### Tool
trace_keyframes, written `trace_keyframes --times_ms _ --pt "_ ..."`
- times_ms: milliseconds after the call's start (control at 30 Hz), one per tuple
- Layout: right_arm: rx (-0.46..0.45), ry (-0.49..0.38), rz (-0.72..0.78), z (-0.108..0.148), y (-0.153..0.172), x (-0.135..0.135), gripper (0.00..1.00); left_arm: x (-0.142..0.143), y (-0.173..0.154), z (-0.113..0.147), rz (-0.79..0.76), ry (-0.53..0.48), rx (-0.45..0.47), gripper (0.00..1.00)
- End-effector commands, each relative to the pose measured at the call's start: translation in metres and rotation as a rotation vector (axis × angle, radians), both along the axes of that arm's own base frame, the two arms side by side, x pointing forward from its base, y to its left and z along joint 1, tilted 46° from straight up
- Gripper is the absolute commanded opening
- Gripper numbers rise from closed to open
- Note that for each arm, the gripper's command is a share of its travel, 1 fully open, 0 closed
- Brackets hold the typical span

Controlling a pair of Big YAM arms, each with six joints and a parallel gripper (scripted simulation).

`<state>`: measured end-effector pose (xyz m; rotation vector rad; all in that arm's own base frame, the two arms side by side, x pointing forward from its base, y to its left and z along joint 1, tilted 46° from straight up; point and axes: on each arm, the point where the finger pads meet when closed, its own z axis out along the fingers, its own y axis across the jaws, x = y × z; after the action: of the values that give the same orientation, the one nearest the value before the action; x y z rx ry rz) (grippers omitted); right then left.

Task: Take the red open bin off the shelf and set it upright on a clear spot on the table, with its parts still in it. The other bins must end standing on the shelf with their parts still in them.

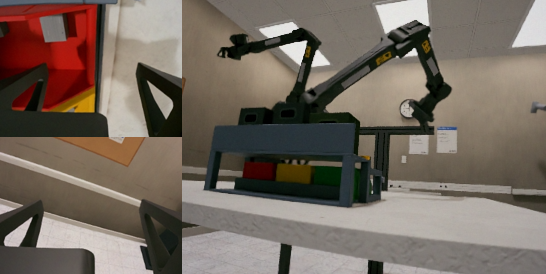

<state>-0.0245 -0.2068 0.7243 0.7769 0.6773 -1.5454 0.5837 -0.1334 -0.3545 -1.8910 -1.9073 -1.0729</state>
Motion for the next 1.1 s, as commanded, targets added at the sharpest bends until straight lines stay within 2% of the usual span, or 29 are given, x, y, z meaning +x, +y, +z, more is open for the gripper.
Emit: trace_keyframes --times_ms 0,133,200,333,433,1067 --pt "-0.054 0.019 -0.016 0.027 0.028 0.001 1.00 0.011 0.001 -0.006 -0.013 -0.006 0.000 0.90" --pt "-0.054 0.019 -0.016 0.027 0.028 0.001 1.00 0.012 -0.008 -0.003 -0.029 -0.005 0.000 0.90" --pt "-0.054 0.019 -0.016 0.027 0.028 0.001 1.00 0.013 0.010 -0.011 -0.004 -0.005 0.000 0.90" --pt "-0.054 0.019 -0.016 0.027 0.028 0.001 1.00 0.014 0.013 -0.014 -0.004 -0.001 0.002 0.90" --pt "-0.054 0.019 -0.016 0.027 0.028 0.001 1.00 0.013 0.004 -0.014 -0.021 -0.004 0.001 0.90" --pt "-0.054 0.019 -0.016 0.027 0.028 0.001 1.00 0.017 0.011 -0.014 -0.012 -0.004 0.000 0.90"
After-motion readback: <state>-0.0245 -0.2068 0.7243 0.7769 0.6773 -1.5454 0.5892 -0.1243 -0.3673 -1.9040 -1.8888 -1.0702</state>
